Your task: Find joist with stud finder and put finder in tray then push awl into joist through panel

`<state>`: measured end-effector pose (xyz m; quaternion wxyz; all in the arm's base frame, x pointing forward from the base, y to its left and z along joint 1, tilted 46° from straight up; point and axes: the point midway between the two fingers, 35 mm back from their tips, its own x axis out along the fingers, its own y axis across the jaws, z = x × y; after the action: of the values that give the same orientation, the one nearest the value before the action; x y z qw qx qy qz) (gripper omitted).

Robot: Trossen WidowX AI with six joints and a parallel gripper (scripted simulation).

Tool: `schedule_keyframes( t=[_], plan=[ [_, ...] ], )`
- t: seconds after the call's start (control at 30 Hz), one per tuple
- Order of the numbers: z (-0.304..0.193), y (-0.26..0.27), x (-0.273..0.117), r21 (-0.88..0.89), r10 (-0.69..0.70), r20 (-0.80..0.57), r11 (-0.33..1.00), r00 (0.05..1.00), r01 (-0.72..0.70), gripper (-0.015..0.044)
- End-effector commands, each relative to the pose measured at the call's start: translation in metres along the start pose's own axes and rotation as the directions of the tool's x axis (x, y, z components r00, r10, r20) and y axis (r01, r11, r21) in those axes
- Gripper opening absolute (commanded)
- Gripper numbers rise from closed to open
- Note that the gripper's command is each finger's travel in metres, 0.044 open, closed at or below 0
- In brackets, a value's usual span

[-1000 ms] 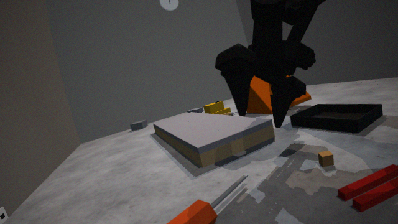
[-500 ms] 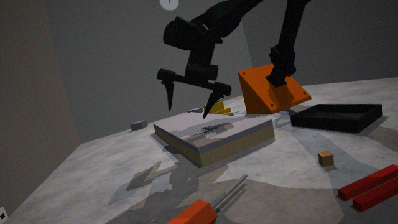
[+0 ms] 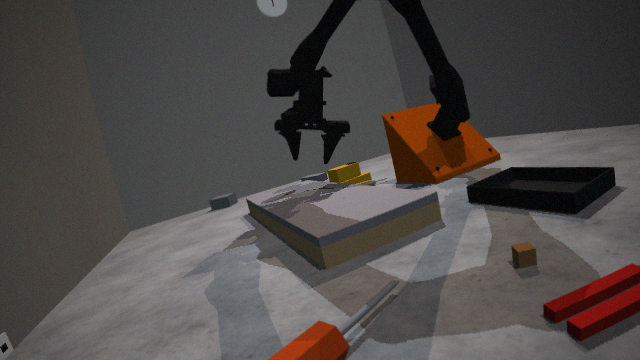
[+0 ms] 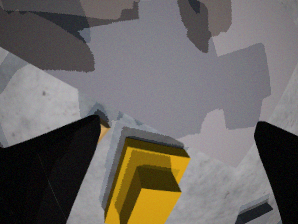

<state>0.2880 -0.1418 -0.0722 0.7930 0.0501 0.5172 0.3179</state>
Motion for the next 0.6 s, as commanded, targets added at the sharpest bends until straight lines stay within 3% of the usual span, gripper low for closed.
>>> schedule_keyframes(
  t=[0.0, 0.13, 0.57],
  plan=[
    [-0.060, -0.005, 0.004, 0.174, 0.091, 0.061, 0.980, 0.994, -0.100, 0.0440],
    [-0.108, 0.001, 0.009, 0.311, 0.154, 0.159, 0.930, 0.975, -0.197, 0.0440],
    [-0.118, 0.004, 0.008, 0.317, 0.156, 0.164, 0.927, 0.974, -0.202, 0.0440]
  ],
)
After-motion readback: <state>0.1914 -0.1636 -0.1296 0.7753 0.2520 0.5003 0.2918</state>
